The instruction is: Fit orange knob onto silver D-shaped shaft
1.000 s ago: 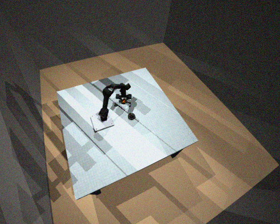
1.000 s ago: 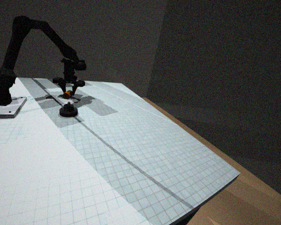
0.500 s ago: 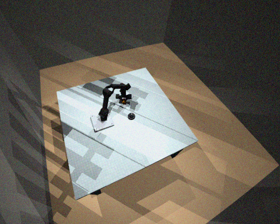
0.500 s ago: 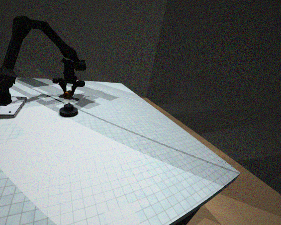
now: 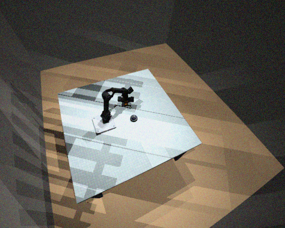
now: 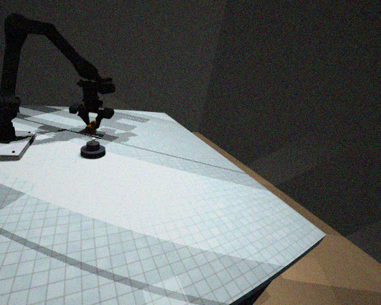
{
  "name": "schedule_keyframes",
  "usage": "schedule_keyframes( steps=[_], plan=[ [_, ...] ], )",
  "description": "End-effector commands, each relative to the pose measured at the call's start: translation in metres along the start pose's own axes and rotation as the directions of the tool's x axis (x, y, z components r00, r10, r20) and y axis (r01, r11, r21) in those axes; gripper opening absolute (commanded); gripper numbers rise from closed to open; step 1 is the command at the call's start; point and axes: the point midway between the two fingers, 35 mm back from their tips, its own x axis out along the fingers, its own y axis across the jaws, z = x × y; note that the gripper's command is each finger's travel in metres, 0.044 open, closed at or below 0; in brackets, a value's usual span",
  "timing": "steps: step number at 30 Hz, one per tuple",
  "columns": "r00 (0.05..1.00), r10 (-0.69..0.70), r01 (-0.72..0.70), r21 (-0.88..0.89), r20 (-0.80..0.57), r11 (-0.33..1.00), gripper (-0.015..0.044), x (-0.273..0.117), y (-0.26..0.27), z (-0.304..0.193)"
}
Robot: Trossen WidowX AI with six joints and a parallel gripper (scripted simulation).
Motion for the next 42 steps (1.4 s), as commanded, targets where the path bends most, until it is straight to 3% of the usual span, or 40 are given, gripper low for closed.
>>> schedule_keyframes(
  steps=[1,22,42],
  plan=[
    [0.998,-0.003,0.003,-0.006,0.063,1.000,0.0181,-0.004,0.000,-0.004],
    [0.935,-0.003,0.006,-0.005,0.356,1.000,0.0181,-0.014,0.000,-0.021],
    [0.798,-0.003,0.007,-0.005,0.603,1.000,0.0181,-0.018,0.000,-0.040]
  ],
)
